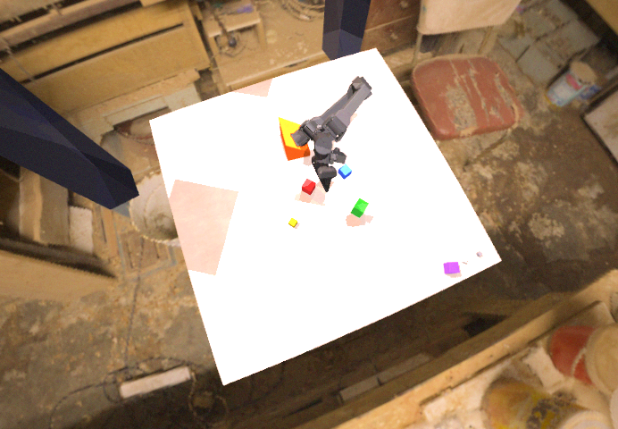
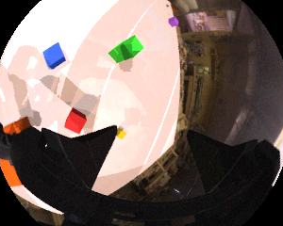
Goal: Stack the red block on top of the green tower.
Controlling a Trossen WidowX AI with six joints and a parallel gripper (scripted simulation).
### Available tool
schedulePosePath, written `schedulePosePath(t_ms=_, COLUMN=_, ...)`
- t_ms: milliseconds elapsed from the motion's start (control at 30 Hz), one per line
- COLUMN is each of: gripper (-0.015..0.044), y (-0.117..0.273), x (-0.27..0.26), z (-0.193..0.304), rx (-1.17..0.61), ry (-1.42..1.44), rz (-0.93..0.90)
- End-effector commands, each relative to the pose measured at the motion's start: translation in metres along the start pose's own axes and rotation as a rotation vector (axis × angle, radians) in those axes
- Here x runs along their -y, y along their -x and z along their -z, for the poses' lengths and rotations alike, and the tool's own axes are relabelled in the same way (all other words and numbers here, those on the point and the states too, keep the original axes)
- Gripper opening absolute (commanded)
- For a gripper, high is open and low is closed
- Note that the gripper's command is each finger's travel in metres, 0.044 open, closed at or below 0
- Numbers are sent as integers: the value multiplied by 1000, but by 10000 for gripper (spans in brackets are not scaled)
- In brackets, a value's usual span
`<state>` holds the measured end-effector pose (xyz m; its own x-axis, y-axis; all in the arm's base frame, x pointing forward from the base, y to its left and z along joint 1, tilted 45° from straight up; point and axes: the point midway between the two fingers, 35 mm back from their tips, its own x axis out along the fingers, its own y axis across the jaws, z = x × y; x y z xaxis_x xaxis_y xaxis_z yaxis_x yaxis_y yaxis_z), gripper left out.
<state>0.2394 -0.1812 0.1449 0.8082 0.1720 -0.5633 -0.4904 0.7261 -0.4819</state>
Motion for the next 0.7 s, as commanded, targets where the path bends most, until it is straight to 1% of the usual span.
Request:
schedulePosePath(t_ms=0, gripper=440, y=-12, x=-20, z=18, rx=-48, ry=-155, rz=-139)
schedulePosePath(t_ms=267, gripper=440, y=-22, x=-64, z=40, rx=-142, ry=-421, rz=-427)
schedulePosePath(t_ms=533, gripper=440, y=-17, x=-105, z=46, rx=-234, ry=-647, rz=-739)
schedulePosePath(t_ms=667, gripper=440, y=-16, x=-108, z=45, rx=-241, ry=-663, rz=-766)
